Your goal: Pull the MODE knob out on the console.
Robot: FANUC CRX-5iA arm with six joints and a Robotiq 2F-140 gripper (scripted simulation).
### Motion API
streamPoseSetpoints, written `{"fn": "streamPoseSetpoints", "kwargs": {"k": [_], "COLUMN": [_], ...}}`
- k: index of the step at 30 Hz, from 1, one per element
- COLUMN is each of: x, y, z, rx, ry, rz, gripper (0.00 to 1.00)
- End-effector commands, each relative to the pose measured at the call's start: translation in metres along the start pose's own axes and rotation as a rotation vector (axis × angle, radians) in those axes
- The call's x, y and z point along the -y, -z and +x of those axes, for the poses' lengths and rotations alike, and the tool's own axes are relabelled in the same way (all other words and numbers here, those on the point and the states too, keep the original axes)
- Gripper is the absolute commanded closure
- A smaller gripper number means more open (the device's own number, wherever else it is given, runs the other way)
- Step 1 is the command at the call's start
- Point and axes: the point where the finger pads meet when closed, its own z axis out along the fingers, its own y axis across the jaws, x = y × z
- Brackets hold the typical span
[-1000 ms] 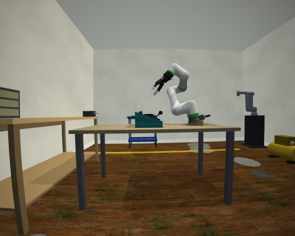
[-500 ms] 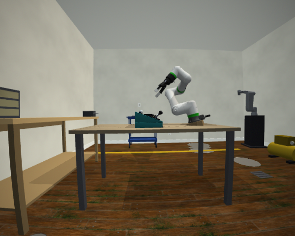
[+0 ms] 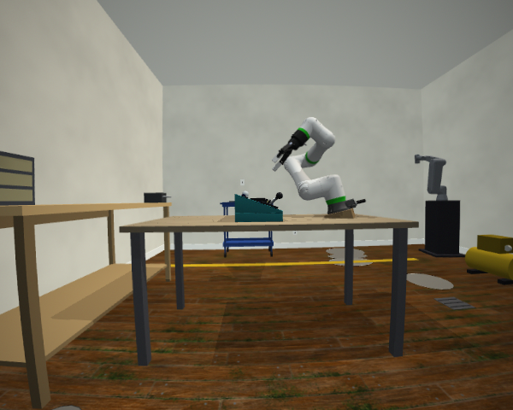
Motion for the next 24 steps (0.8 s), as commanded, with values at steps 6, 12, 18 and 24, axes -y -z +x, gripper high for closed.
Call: {"fn": "streamPoseSetpoints", "kwargs": {"k": [6,12,18,24], "x": [-0.006,-0.006,-0.012,-0.012], "y": [0.0,0.0,-0.002,-0.002], "z": [-0.026,-0.026,-0.053,-0.053], "rx": [0.0,0.0,0.003,0.003], "ry": [0.032,0.032,0.064,0.064], "rz": [0.01,0.01,0.021,0.021], "gripper": [0.0,0.0,0.0,0.0]}}
